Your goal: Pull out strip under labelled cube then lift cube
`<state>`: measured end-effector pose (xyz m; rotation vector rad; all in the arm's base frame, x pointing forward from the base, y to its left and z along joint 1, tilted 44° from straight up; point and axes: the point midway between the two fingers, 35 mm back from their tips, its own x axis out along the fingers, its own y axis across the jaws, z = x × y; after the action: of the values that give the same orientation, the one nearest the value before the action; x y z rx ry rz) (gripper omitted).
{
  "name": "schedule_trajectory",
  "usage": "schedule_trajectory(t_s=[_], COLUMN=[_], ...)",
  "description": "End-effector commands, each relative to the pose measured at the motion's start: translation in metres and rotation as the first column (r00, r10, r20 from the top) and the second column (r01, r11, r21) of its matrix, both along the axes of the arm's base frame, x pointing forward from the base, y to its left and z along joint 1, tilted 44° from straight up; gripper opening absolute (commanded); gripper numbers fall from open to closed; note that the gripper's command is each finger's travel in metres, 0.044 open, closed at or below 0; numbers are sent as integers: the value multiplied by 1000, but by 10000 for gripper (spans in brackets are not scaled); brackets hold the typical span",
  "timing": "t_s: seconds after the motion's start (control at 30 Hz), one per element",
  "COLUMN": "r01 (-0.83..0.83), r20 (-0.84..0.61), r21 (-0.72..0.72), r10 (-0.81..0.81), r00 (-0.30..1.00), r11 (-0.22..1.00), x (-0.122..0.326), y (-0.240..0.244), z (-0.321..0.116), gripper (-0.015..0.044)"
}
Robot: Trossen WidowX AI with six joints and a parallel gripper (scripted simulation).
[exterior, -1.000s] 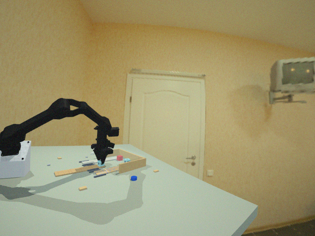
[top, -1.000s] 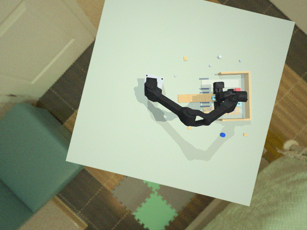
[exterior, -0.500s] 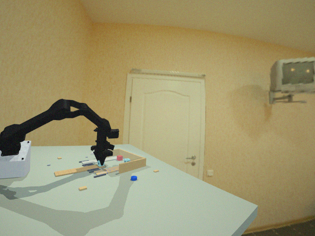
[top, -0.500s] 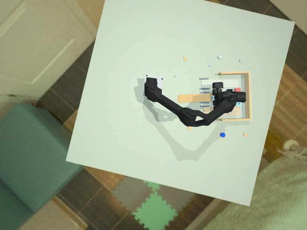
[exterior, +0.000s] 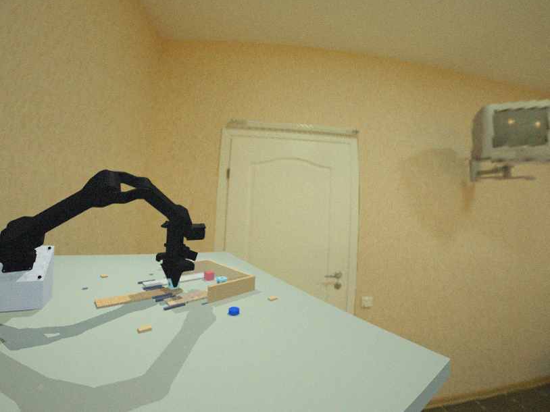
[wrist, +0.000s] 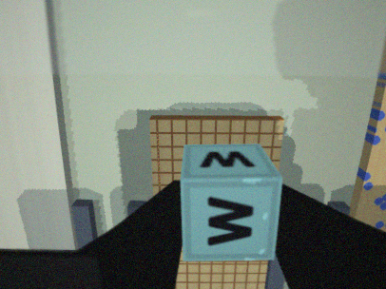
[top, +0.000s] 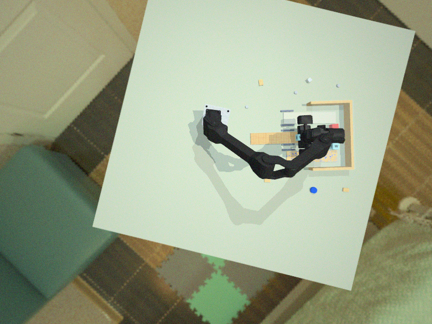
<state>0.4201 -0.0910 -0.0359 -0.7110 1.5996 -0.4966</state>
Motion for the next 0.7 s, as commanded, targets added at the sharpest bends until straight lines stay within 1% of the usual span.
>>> schedule_trajectory(t_s=[0.0, 0.3, 0.5, 0.67], r01=[-3, -4, -4, -4], r20=[0, -4, -5, -6], r21=[2, 0, 0, 0], r10=[3, 4, 4, 4], r00=[1000, 1000, 1000, 1000], r11=[1000, 1000, 1000, 1000], x=[-13, -46, -51, -67], y=[12, 31, 32, 35], z=[7, 22, 23, 22], gripper=[0, 0, 0, 0])
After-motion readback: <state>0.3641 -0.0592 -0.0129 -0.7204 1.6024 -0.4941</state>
